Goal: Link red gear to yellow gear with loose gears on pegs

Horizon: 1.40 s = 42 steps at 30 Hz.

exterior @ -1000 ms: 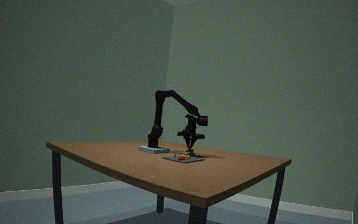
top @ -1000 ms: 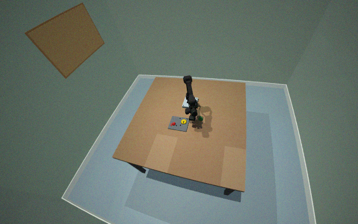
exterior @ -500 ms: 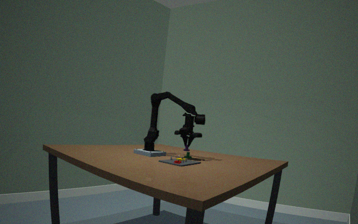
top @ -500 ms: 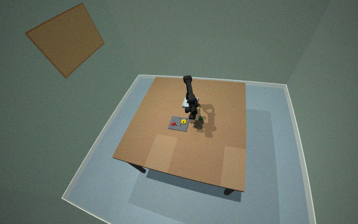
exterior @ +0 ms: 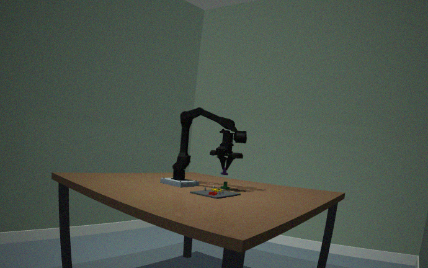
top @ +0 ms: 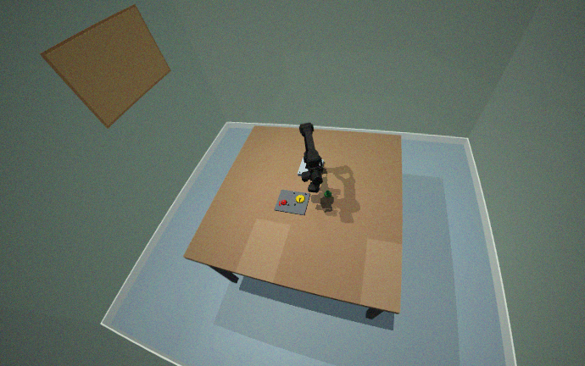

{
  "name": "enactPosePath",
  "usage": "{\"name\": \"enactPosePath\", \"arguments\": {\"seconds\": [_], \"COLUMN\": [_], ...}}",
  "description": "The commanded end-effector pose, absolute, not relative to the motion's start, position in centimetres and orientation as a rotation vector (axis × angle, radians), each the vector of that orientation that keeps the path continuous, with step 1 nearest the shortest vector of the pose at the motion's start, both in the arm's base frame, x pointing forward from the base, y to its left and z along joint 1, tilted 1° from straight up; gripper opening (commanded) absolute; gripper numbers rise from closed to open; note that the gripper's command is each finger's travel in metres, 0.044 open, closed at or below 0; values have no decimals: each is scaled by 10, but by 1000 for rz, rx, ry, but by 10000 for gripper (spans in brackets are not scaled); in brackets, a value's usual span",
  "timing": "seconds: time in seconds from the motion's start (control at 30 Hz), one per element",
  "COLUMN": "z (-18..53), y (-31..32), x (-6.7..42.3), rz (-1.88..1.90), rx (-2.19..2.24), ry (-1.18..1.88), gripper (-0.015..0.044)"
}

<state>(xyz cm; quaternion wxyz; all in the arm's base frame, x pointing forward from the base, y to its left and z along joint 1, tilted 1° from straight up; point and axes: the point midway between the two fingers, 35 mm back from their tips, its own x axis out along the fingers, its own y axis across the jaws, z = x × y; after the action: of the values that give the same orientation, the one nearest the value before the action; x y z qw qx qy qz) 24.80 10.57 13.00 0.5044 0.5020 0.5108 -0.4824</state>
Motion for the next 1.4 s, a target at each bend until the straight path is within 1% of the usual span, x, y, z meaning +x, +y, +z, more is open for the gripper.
{"name": "enactPosePath", "arguments": {"seconds": [0.0, 0.73, 0.97, 1.37], "z": [141, 185, 183, 173], "y": [105, 103, 99, 81], "x": [248, 242, 246, 267], "rz": [-1161, -1161, -1156, -1152], "rx": [1218, 1218, 1212, 1208], "ry": [1223, 1223, 1227, 1225], "gripper": [0, 0, 0, 0]}}
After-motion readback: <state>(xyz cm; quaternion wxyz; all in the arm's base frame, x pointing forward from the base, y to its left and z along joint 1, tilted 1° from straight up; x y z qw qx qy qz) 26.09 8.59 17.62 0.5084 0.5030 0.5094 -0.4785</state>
